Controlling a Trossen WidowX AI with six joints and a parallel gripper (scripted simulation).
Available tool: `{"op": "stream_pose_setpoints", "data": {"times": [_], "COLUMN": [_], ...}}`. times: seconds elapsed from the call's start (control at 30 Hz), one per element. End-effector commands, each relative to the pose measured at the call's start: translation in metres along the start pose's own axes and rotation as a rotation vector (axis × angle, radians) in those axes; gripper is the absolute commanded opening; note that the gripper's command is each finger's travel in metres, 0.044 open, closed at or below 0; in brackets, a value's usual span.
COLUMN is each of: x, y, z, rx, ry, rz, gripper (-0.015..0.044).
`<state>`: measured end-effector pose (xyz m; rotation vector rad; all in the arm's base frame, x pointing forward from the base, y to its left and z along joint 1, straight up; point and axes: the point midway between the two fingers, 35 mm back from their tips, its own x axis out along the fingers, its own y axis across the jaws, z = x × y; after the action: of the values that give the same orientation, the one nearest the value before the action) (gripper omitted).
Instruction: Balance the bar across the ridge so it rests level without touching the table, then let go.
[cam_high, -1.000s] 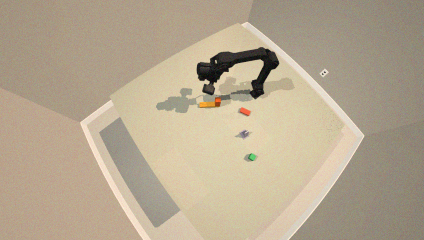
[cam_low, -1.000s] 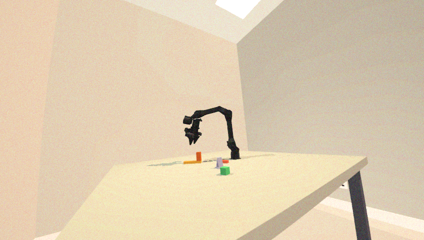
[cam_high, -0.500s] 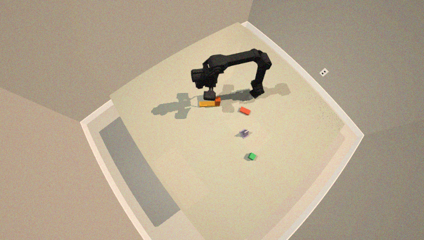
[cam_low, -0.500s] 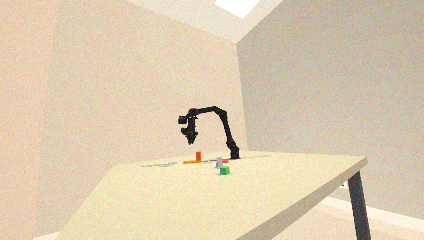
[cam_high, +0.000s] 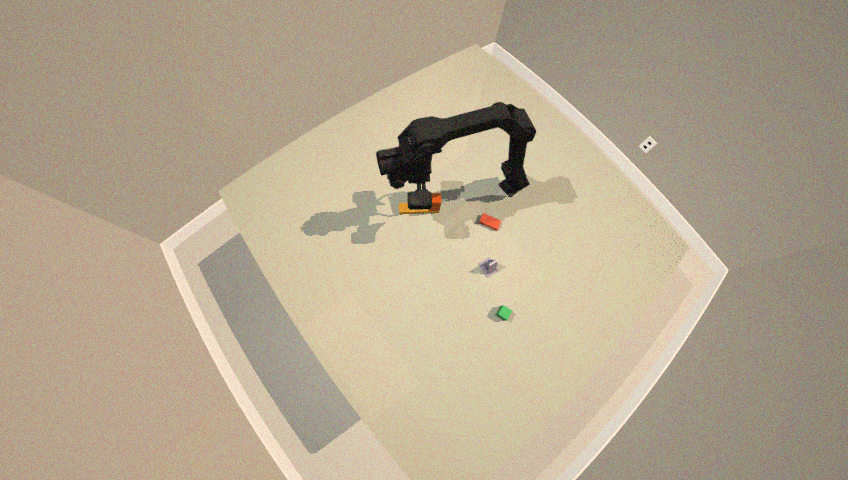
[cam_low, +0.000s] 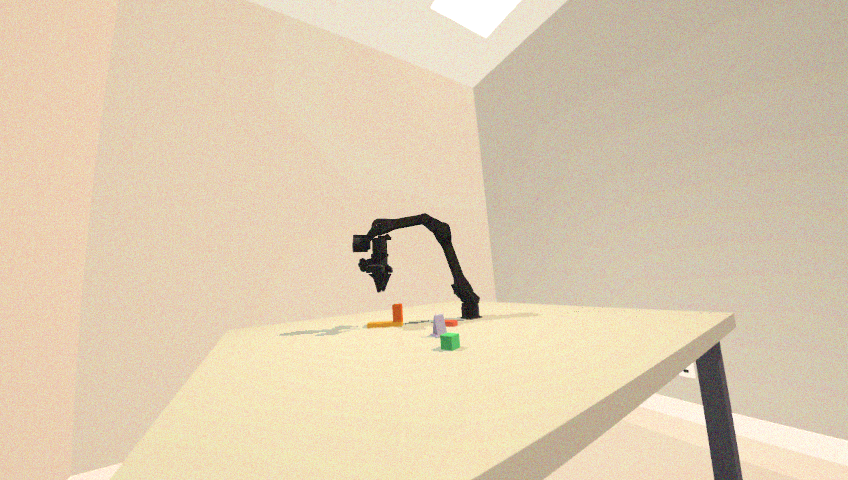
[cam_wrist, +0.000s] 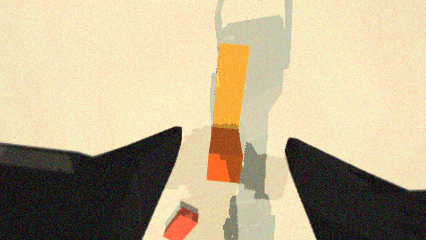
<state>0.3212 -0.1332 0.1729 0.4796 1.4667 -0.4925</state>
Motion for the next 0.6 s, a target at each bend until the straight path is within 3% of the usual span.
{"op": "stream_pose_setpoints", "data": {"times": [0.0, 0.37, 0.57], "x": [0.023, 0.093, 0.097], "y": [0.001, 0.0, 0.0], "z": [0.001, -0.005, -0.005], "rx": [-0.006, -0.006, -0.006], "ry": [0.015, 0.016, 0.016], "rz": [0.001, 0.001, 0.001], "gripper": [0.0315, 0.0315, 0.0315]}}
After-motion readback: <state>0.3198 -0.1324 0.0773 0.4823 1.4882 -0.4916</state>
